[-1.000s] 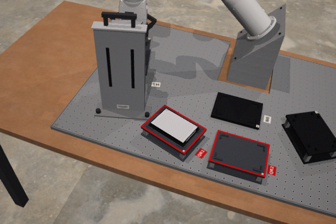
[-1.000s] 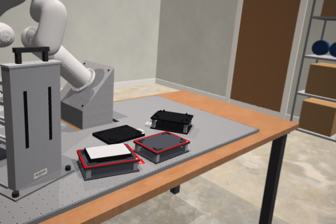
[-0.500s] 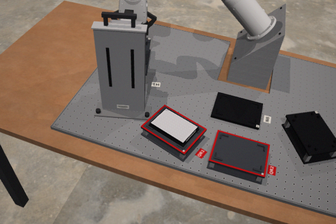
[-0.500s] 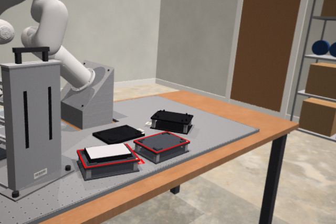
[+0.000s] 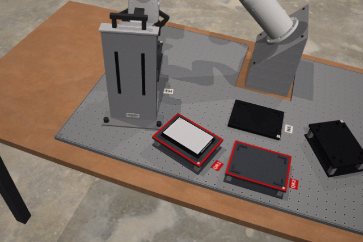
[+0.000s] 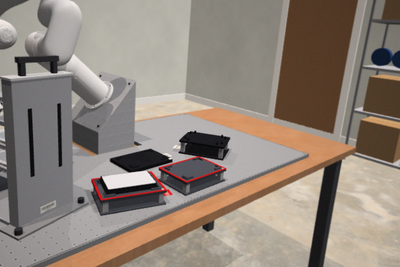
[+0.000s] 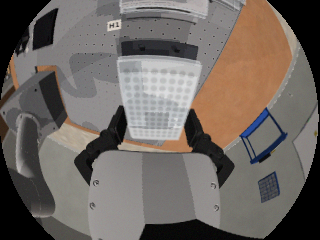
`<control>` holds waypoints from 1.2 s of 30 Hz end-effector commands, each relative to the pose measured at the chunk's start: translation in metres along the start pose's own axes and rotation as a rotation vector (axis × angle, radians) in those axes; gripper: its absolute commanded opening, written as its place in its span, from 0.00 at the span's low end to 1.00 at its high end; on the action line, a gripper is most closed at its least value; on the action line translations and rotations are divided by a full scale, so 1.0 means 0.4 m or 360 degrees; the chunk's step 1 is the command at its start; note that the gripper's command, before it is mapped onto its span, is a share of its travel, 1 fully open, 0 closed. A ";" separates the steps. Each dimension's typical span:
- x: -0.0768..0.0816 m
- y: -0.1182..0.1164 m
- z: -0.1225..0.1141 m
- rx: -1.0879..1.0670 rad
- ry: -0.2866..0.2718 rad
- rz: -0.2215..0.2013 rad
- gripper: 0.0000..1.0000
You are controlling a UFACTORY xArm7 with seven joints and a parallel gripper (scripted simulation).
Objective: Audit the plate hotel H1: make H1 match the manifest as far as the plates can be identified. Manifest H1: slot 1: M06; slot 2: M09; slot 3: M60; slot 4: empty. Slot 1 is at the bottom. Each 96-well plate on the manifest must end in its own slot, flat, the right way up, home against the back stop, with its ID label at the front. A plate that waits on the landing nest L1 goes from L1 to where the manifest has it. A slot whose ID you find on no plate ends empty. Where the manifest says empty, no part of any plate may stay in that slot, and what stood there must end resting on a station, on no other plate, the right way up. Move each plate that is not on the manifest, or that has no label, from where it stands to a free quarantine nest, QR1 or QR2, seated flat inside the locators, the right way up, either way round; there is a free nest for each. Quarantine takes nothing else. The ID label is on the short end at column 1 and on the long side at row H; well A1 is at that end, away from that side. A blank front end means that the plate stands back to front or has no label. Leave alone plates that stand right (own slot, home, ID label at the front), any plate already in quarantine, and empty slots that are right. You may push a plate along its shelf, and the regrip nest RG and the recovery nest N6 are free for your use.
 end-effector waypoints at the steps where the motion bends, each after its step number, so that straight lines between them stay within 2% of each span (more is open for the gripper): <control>1: 0.010 0.003 0.001 0.0000 0.0001 -0.0005 0.00; 20: 0.018 0.003 0.001 0.0000 0.0001 -0.0005 0.00; 36: 0.144 0.003 0.001 0.0001 0.0002 -0.0005 0.00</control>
Point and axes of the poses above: the point where the finger pads meet when closed, its own x axis back along the fingers, its own y axis across the jaws, z = x × y, the point moved 2 cm from there along x, back along the fingers, and after that the axes turned 1 degree about x, right-handed, at the moved point
